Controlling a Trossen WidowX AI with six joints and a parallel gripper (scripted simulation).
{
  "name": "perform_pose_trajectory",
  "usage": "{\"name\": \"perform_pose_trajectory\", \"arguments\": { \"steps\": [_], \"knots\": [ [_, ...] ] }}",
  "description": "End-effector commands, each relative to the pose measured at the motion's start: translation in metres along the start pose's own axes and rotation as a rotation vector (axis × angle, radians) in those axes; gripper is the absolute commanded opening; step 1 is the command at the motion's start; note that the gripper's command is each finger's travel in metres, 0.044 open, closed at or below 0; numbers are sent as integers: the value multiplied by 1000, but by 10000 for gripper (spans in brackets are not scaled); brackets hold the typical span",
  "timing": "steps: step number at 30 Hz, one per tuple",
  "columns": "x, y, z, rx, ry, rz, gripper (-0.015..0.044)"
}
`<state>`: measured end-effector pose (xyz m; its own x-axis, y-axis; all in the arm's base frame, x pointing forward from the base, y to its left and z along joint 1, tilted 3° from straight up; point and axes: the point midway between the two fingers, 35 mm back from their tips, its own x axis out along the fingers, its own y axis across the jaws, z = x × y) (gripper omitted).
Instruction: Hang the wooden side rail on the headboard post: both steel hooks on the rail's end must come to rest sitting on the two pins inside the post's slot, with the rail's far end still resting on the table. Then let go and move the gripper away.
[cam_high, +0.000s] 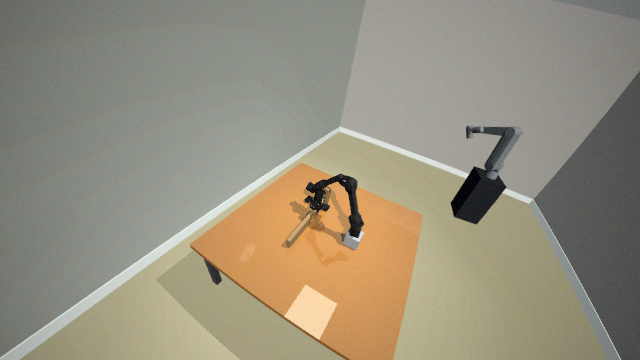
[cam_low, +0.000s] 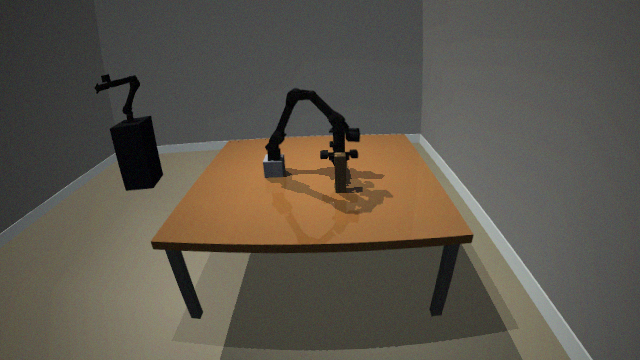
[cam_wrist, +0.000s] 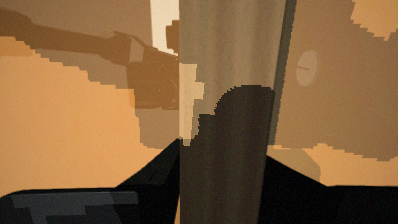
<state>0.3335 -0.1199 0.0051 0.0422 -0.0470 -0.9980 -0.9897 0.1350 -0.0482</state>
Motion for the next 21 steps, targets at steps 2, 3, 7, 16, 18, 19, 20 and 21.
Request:
{"name": "perform_pose_trajectory", "arguments": {
  "steps": [2, 3, 7, 16, 18, 19, 20, 21],
  "knots": [
    [-3, -1, -2, -3, 6, -6, 0],
    [-3, -1, -2, -3, 6, -6, 0],
    [-3, -1, -3, -3, 6, -6, 0],
    [-4, -2, -4, -3, 6, -6, 0],
    [-4, -3, -4, -3, 6, -6, 0],
    [-5, -3, -4, -3, 6, -6, 0],
    [-5, -3, -4, -3, 6, -6, 0],
    [-5, -3, -4, -3, 6, -6, 0]
  ]
}}
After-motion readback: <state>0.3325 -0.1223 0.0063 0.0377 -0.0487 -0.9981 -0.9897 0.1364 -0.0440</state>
